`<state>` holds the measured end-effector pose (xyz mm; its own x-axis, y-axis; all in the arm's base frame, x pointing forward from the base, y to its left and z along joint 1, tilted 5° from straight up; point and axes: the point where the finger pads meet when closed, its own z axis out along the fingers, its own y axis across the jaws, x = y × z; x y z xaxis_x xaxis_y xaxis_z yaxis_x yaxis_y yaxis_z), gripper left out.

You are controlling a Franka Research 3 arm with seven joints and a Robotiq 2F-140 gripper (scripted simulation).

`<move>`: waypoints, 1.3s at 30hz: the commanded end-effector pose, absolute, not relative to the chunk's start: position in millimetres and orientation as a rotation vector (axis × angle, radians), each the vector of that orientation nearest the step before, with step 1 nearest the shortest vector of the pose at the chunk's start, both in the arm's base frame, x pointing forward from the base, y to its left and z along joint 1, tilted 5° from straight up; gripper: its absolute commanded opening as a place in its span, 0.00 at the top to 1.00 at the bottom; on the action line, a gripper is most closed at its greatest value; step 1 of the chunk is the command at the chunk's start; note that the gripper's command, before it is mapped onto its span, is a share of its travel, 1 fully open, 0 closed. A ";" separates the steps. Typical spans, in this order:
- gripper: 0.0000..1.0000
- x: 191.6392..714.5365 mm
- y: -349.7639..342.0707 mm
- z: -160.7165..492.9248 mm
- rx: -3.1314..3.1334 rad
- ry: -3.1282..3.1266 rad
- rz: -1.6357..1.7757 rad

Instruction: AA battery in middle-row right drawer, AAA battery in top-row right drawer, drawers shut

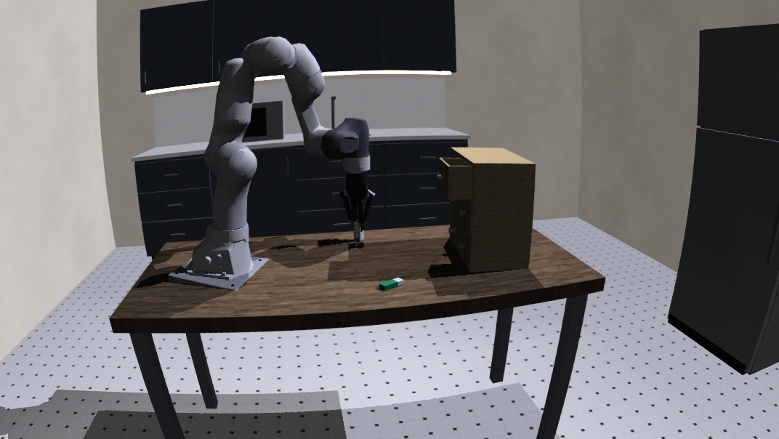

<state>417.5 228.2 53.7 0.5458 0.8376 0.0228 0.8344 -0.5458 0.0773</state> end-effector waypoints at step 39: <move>0.97 410.4 229.1 152.1 2.714 1.461 0.086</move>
<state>416.8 231.3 154.8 0.5541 0.8315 0.0406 0.8270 -0.5554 0.0877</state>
